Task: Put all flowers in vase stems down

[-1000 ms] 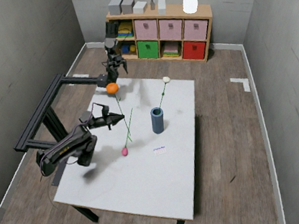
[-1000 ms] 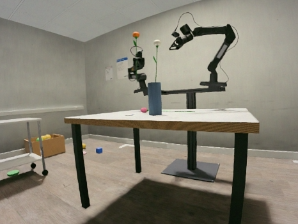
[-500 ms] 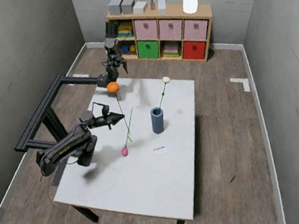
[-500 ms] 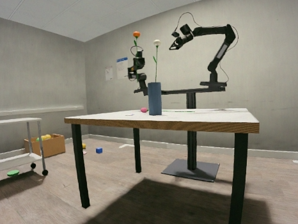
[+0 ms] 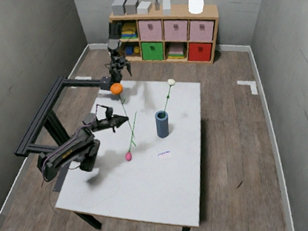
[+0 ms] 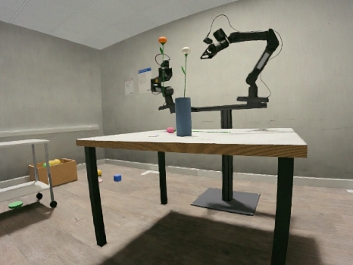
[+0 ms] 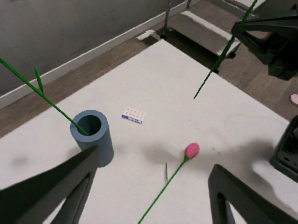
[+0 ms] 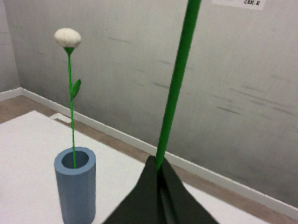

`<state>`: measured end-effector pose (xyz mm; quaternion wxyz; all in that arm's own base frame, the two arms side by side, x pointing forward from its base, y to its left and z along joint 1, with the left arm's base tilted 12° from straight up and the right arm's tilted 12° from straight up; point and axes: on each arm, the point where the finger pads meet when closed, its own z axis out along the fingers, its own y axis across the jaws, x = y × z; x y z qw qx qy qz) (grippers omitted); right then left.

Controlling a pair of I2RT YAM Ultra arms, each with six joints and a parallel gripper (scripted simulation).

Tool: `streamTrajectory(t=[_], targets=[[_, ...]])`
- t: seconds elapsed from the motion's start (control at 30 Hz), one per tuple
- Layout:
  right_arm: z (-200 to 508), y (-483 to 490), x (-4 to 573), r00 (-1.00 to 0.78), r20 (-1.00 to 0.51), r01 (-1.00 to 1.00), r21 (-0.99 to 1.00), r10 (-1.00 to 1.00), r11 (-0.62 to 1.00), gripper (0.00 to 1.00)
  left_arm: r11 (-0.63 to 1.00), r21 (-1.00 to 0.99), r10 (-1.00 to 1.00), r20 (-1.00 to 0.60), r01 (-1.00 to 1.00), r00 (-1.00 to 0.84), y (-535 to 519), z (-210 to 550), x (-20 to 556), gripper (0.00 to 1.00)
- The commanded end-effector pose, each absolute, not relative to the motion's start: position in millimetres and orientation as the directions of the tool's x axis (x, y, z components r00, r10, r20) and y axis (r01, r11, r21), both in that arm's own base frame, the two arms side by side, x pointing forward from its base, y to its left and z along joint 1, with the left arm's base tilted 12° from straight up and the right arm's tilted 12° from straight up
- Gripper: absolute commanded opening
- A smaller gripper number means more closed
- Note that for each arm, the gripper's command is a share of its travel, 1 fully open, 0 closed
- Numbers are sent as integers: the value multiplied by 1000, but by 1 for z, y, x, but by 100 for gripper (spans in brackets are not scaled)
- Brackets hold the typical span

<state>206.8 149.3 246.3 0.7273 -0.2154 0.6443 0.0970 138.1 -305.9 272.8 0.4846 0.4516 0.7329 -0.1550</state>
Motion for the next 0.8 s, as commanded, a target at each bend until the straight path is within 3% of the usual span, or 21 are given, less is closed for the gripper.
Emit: streamTrajectory(t=[0.0, 0.77], targets=[[270, 156, 205, 187, -978, -436, -163, -89, 885, 0, 547, 207, 504, -855, 811, -122, -307, 273, 136, 70], [269, 181, 206, 183, -979, -485, -166, -86, 859, 0, 547, 207, 504, -855, 811, -122, -307, 273, 136, 70]])
